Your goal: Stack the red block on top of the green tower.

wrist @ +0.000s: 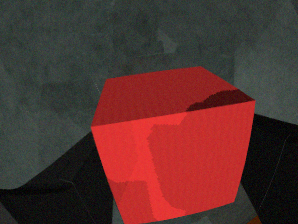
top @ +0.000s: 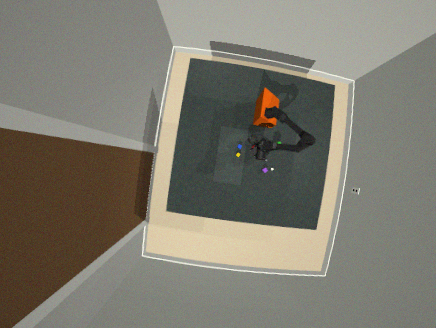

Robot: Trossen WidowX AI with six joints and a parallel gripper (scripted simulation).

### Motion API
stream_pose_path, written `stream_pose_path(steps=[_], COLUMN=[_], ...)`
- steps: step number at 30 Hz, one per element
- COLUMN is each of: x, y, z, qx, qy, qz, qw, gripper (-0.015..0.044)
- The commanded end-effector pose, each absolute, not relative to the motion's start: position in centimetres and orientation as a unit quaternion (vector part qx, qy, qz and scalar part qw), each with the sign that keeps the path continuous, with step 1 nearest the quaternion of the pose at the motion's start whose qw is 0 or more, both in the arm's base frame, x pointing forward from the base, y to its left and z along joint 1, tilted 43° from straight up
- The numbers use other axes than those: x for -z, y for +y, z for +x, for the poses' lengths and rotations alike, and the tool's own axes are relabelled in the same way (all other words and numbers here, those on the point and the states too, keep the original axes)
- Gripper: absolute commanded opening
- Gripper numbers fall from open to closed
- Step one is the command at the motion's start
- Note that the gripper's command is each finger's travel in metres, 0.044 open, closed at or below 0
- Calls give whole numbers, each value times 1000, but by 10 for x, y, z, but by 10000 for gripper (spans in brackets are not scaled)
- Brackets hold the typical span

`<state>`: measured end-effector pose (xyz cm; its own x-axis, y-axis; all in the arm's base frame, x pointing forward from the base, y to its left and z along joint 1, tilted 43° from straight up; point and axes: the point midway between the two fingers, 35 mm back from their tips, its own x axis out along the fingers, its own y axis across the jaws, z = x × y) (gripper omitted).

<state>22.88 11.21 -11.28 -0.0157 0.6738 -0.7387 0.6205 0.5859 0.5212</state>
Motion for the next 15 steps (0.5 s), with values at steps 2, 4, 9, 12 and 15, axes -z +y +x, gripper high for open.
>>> stream_pose_path(steps=[2,4,9,12,15], x=[113,113,108,100,90], y=[112,112,107,100,90], z=[229,229,229,230,230], qx=[-25,-25,-25,-24,-24], qy=[712,712,712,712,712], qz=[456,456,456,455,455], qw=[533,533,534,534,534], gripper=[184,170,59,0,0])
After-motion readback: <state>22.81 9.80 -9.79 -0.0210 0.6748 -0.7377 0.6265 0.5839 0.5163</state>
